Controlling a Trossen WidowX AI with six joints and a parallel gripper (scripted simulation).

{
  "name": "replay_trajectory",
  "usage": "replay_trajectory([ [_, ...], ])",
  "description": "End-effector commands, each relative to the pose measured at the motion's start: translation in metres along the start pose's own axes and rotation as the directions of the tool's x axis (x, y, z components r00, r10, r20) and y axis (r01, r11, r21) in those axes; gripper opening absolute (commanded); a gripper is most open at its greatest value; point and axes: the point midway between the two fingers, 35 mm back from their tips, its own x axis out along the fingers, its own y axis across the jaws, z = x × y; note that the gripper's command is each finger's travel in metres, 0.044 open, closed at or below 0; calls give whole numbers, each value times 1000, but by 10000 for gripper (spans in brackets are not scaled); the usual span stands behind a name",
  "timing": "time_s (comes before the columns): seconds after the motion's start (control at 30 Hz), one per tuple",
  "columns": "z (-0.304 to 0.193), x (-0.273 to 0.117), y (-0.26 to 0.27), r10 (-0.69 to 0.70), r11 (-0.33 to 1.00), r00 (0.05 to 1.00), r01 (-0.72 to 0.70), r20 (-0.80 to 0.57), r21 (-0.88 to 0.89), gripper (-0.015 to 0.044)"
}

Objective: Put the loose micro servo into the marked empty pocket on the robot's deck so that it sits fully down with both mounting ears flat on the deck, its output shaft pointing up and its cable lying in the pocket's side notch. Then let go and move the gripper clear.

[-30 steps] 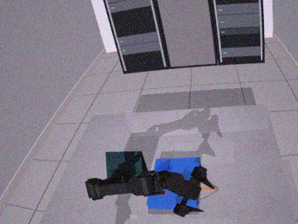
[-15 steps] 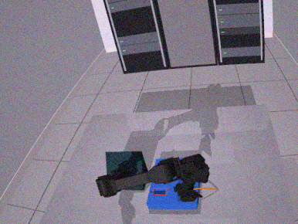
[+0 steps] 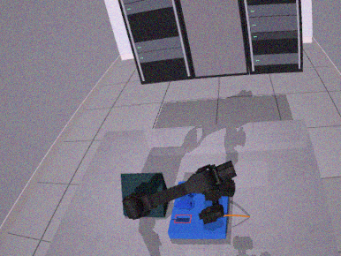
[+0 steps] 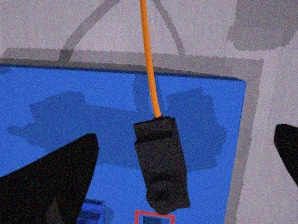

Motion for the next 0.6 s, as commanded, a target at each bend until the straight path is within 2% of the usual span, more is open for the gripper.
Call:
replay_trajectory([
  [0.0,-15,7,13,-41,995,995,31,-94,-99,440],
  [0.13,-28,10,22,-81,982,983,50,-163,-182,440],
  [0.37,-29,13,22,-83,981,983,51,-167,-186,440],
  [0.57,-33,34,21,-83,981,983,52,-166,-186,440],
])
